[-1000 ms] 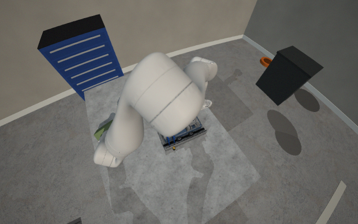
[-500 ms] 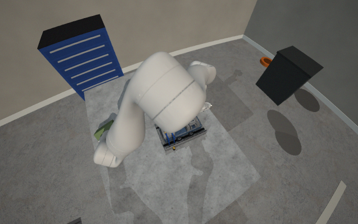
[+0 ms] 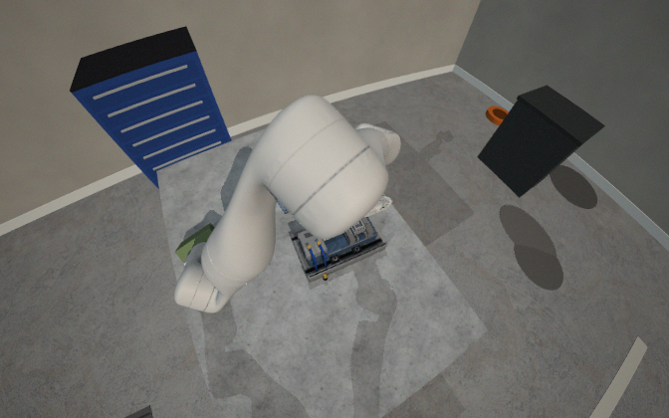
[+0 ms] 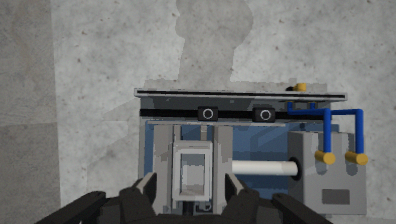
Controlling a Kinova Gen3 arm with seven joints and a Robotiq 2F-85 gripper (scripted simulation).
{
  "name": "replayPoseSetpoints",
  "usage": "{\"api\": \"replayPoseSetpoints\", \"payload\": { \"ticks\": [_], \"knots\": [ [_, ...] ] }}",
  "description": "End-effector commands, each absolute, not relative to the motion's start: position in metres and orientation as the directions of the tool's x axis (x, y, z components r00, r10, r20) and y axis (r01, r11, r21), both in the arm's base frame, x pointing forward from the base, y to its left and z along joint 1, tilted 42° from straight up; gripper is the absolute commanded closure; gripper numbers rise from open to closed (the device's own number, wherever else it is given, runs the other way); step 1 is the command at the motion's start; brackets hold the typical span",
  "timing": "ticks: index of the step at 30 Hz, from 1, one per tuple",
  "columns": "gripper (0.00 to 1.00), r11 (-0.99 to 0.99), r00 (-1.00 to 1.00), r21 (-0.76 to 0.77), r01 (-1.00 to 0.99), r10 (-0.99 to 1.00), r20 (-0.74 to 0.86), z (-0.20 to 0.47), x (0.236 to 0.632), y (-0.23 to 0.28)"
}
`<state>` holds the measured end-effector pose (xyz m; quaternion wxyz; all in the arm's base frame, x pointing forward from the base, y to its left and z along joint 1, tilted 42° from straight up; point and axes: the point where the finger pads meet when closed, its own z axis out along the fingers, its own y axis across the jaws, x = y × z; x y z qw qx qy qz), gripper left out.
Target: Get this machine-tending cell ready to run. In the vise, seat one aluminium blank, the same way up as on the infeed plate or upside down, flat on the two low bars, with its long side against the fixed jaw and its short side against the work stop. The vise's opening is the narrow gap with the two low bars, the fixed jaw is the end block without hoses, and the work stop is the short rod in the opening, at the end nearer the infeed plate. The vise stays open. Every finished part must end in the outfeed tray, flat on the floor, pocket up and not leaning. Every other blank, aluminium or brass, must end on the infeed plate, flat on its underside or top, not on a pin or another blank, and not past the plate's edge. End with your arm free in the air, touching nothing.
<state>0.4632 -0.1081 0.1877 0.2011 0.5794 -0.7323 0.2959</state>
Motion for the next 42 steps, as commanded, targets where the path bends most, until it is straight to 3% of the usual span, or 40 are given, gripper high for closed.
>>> {"api": "replayPoseSetpoints", "payload": {
  "ticks": [1,42],
  "knots": [
    [0.33,0.156,-0.248,-0.198,-0.968,-0.728,0.640,0.1843,0.4624,-0.1116],
    [0.33,0.156,-0.248,-0.198,-0.968,-0.728,0.640,0.1766,0.4629,-0.1186]
  ]
}}
